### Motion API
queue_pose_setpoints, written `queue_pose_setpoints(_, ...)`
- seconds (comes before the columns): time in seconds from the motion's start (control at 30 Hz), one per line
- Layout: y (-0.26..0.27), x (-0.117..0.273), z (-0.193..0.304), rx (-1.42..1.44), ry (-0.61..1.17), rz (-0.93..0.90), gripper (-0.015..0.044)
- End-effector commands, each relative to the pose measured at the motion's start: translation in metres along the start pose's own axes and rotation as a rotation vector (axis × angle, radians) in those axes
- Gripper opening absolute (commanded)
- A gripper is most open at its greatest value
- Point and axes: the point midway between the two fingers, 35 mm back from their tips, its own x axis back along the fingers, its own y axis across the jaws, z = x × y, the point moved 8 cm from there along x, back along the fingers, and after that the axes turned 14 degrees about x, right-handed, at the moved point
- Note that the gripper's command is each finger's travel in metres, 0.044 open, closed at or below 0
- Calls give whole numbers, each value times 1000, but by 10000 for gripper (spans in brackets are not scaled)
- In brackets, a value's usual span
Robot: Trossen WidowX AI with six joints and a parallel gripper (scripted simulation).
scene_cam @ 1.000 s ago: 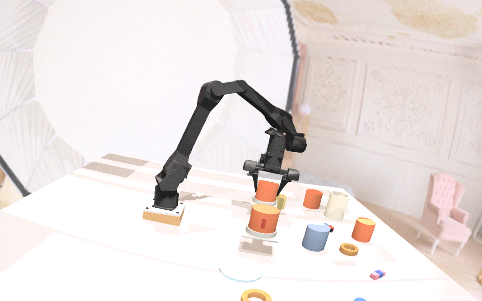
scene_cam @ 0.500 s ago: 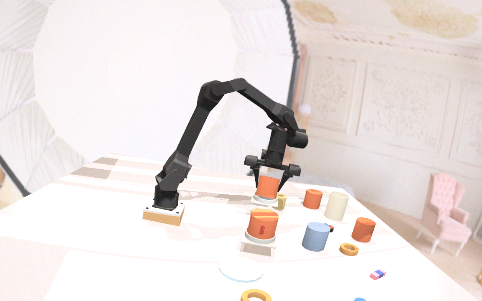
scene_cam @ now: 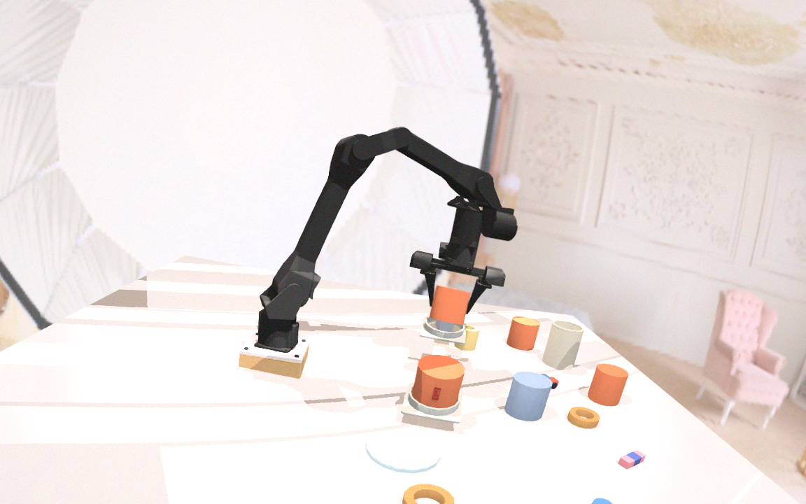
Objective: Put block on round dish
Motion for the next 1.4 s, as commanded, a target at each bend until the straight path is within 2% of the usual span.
queue_pose_setpoints(0.0, -2, 13, -4, 11, -25, 31, 0)
queue_pose_setpoints(1.37, 6, 66, -1, 11, -24, 30, 0)
